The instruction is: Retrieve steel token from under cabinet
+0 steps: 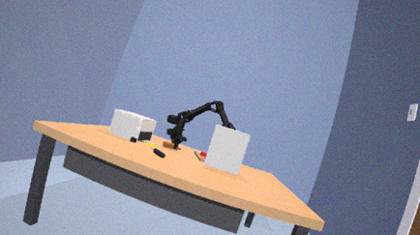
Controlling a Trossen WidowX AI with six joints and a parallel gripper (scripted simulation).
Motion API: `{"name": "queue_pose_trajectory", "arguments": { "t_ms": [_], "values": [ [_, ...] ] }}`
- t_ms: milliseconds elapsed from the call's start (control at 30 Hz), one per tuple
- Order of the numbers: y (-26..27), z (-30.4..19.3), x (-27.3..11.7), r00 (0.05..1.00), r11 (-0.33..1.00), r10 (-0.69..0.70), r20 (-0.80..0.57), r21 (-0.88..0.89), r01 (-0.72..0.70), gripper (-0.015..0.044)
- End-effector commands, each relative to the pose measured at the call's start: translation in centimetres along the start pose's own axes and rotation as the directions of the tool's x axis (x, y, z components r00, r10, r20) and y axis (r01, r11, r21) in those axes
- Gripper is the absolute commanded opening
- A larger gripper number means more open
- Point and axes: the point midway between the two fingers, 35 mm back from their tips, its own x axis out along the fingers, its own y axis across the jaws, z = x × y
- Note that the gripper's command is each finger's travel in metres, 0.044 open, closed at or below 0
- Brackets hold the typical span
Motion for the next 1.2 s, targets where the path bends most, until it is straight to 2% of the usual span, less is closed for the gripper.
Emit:
{"name": "queue_pose_trajectory", "arguments": {
  "t_ms": [0, 1167],
  "values": [
    [0.0, 0.9, 0.0, 1.000, 1.000, 0.000, 0.005, 0.002, 0.000, 0.0000],
    [1.8, 2.1, 0.1, 1.000, 1.000, 0.000, 0.006, 0.002, 0.000, 0.0000]
  ]
}}
